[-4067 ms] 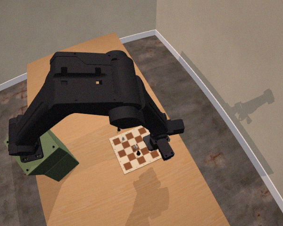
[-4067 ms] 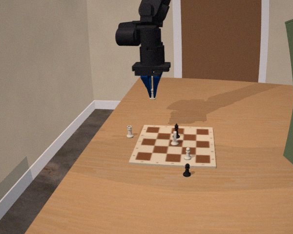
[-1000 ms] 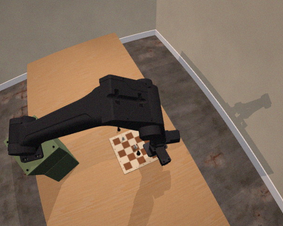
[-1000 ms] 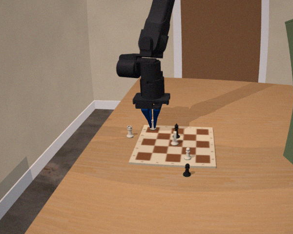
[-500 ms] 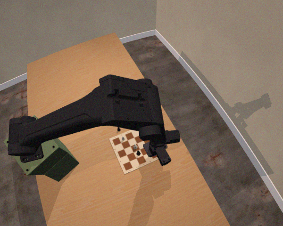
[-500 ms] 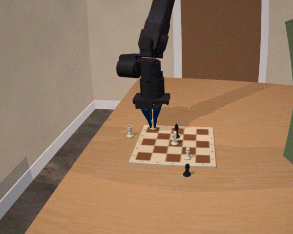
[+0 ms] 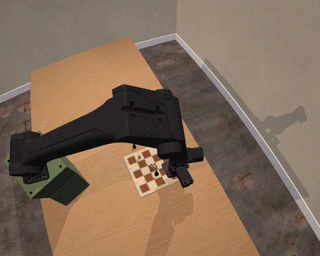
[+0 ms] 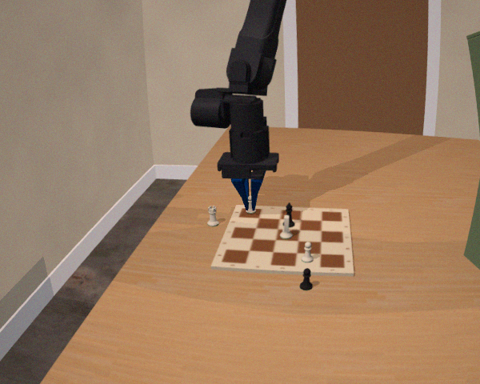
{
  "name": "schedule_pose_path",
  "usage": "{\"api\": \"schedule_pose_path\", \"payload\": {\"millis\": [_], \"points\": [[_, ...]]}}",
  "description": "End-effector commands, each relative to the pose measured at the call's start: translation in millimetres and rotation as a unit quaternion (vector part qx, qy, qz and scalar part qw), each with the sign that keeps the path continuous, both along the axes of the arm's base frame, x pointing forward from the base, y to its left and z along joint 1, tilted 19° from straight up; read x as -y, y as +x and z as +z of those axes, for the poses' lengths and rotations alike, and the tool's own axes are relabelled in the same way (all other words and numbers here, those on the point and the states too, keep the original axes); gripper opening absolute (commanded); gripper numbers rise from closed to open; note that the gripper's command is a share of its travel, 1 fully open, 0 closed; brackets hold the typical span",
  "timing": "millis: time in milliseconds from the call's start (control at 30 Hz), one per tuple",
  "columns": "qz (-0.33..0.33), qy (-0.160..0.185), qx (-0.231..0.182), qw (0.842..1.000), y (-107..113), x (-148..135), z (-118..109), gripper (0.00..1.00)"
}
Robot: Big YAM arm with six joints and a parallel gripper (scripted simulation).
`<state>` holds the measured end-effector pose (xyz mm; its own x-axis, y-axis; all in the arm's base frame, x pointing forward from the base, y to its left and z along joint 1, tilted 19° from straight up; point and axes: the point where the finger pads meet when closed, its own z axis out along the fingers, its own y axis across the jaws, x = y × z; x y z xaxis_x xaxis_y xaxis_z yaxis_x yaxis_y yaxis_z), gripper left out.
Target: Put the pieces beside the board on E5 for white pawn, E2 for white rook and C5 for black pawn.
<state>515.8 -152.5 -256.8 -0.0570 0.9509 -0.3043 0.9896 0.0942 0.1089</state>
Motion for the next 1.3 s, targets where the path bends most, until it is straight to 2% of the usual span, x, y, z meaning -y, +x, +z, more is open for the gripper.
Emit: {"api": "schedule_pose_path", "payload": {"millis": [0, 1267], "points": [[0.015, -0.007, 0.026, 1.0, 26.3, -2.8, 15.5, 0.0], [0.017, -0.006, 0.019, 1.0, 23.9, -5.7, 12.3, 0.0]]}}
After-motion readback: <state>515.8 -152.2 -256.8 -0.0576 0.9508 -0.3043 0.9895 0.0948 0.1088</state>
